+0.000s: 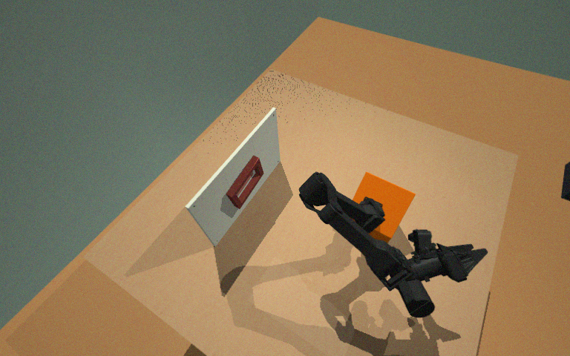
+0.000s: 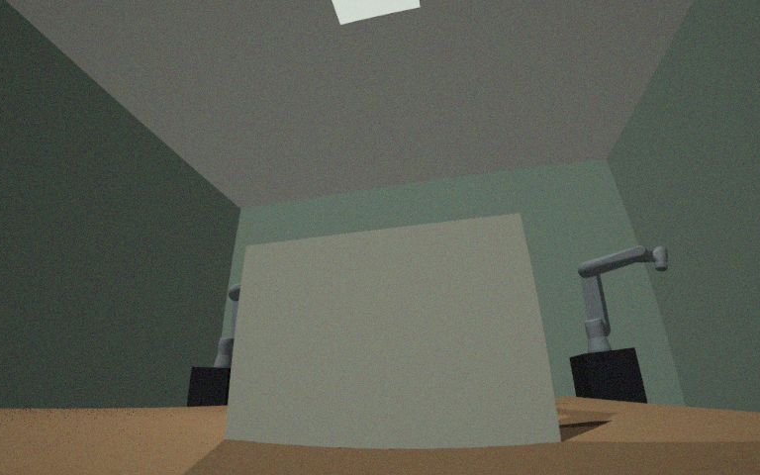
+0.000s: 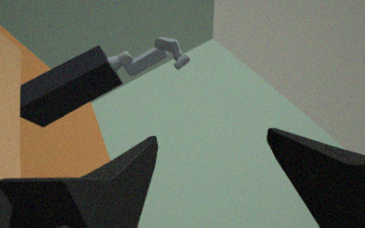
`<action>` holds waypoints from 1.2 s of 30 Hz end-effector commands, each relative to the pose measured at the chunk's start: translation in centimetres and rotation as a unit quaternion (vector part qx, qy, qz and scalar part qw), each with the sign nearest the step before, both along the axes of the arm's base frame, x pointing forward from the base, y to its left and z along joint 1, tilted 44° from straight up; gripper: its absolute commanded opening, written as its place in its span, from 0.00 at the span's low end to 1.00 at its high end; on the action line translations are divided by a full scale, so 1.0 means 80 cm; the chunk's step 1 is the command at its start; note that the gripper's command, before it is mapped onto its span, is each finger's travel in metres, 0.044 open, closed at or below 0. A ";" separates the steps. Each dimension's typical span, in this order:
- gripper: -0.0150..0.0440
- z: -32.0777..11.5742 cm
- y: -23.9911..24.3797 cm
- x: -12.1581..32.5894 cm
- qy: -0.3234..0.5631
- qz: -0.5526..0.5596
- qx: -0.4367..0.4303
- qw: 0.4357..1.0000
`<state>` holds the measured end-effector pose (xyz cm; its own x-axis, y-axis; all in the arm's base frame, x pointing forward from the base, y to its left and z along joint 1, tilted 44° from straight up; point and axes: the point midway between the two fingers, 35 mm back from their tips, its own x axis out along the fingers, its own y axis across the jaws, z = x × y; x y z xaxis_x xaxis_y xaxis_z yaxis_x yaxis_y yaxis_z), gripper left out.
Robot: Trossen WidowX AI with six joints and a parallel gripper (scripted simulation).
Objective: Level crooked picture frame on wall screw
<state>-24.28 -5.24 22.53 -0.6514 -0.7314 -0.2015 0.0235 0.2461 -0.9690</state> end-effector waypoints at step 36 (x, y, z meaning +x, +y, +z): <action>0.69 -0.027 0.358 0.304 0.263 -0.532 -0.804 0.042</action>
